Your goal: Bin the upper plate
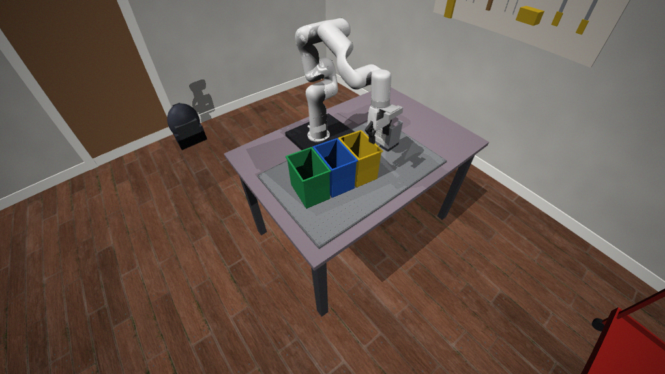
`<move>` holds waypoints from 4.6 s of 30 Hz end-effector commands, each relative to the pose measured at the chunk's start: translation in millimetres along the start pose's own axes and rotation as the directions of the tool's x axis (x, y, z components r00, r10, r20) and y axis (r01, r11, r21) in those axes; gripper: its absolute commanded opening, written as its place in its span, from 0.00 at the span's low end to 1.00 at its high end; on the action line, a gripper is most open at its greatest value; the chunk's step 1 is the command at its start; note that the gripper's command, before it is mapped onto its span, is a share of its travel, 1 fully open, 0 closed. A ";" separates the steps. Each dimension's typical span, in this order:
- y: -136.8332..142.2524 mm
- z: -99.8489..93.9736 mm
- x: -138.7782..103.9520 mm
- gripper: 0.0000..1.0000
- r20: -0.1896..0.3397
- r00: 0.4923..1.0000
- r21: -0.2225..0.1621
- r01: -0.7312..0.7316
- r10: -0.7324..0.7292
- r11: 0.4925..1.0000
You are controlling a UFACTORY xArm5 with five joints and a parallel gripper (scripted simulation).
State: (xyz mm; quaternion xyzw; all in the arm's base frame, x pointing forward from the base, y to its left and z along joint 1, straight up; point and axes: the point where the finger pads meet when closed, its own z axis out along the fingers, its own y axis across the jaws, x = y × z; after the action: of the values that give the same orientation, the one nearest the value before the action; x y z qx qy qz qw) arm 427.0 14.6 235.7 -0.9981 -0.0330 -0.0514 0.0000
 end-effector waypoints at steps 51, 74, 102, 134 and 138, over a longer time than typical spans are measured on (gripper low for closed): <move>-189.8 -21.1 -110.8 1.00 0.099 0.995 0.006 0.005 -0.006 1.000; -253.2 -24.7 -142.4 1.00 0.099 0.995 0.007 0.005 -0.006 1.000; -253.4 -3.2 -144.6 1.00 0.099 0.995 0.007 0.005 -0.006 1.000; -253.7 43.3 -149.4 1.00 0.099 0.995 0.007 0.005 -0.006 1.000; -253.7 50.0 -150.1 1.00 0.099 0.995 0.007 0.005 -0.006 1.000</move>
State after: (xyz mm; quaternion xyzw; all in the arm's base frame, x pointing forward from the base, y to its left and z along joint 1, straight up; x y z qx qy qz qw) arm 265.6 257.2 176.5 -0.9994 -0.0358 -0.0002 0.0002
